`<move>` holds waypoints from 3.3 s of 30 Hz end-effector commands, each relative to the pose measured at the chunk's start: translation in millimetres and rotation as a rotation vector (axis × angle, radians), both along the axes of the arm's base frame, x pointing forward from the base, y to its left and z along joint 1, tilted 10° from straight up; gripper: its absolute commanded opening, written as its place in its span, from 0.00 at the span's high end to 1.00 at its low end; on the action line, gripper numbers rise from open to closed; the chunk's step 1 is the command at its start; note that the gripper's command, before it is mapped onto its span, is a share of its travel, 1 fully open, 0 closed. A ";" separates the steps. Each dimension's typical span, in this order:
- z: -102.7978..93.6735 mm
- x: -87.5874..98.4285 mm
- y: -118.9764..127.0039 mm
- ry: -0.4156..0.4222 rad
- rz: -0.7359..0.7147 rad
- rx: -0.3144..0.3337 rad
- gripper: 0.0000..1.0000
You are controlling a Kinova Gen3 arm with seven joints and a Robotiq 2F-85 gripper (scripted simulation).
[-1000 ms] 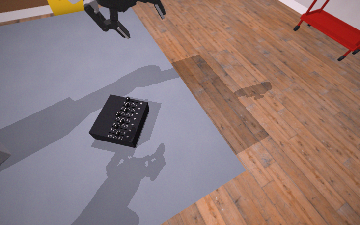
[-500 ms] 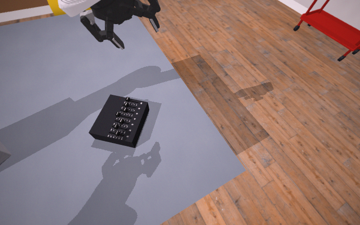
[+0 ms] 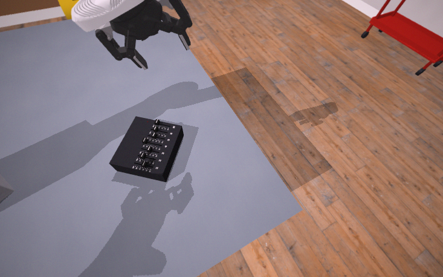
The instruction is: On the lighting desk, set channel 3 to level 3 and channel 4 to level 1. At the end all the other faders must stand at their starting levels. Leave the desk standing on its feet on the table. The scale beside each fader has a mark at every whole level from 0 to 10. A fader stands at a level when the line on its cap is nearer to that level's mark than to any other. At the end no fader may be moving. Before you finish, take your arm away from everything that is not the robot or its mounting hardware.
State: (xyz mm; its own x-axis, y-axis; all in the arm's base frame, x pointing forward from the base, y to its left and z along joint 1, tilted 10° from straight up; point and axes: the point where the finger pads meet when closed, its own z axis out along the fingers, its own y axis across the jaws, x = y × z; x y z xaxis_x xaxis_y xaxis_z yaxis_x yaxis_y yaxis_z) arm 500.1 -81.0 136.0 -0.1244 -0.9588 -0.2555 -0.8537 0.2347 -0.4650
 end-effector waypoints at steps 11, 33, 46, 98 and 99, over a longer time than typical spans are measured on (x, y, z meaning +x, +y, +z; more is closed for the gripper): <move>-20.4 -13.0 1.8 0.055 0.040 -0.024 0.00; -39.9 -26.4 1.2 0.112 0.068 -0.045 0.00; -56.6 -38.7 0.0 0.163 0.093 -0.065 0.00; -95.6 -70.3 -5.6 0.286 0.159 -0.123 0.00; -95.6 -70.3 -5.6 0.286 0.159 -0.123 0.00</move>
